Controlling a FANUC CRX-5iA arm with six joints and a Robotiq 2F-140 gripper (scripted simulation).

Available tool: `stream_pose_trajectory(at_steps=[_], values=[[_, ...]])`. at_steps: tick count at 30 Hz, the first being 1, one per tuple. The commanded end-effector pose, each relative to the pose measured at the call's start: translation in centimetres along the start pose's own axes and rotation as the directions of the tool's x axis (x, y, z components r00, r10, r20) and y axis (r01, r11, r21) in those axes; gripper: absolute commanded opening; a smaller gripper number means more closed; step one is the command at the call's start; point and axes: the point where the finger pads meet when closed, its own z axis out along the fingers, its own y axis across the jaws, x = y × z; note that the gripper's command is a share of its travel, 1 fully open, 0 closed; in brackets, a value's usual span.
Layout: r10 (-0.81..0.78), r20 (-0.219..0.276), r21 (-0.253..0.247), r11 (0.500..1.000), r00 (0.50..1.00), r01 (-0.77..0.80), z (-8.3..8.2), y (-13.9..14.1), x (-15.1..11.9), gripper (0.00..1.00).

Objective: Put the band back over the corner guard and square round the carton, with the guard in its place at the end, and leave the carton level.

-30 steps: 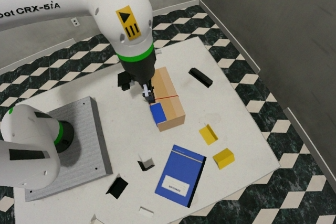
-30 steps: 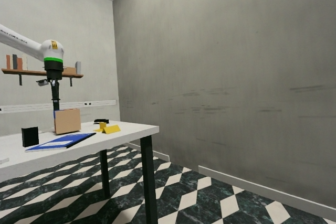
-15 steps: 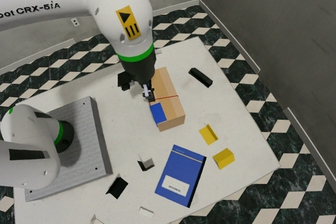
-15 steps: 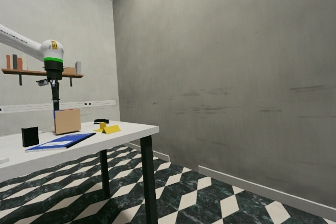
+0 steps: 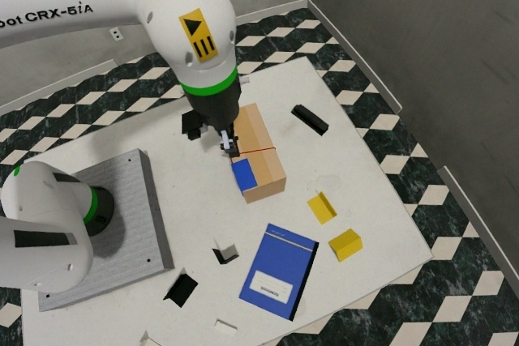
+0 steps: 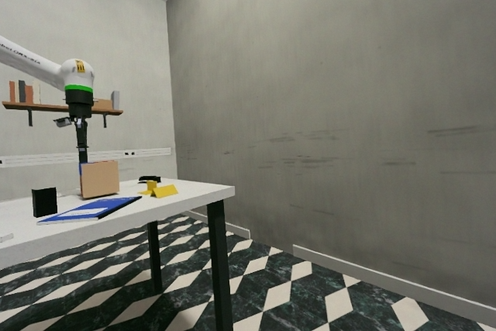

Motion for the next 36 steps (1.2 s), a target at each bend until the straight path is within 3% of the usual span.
stream_pose_trajectory(at_steps=[1,36], values=[[0.000,0.002,0.000,1.000,1.000,0.000,-0.1,0.0,0.0,0.10],[0.000,0.002,0.000,1.000,1.000,0.000,-1.7,0.0,0.0,0.10]])
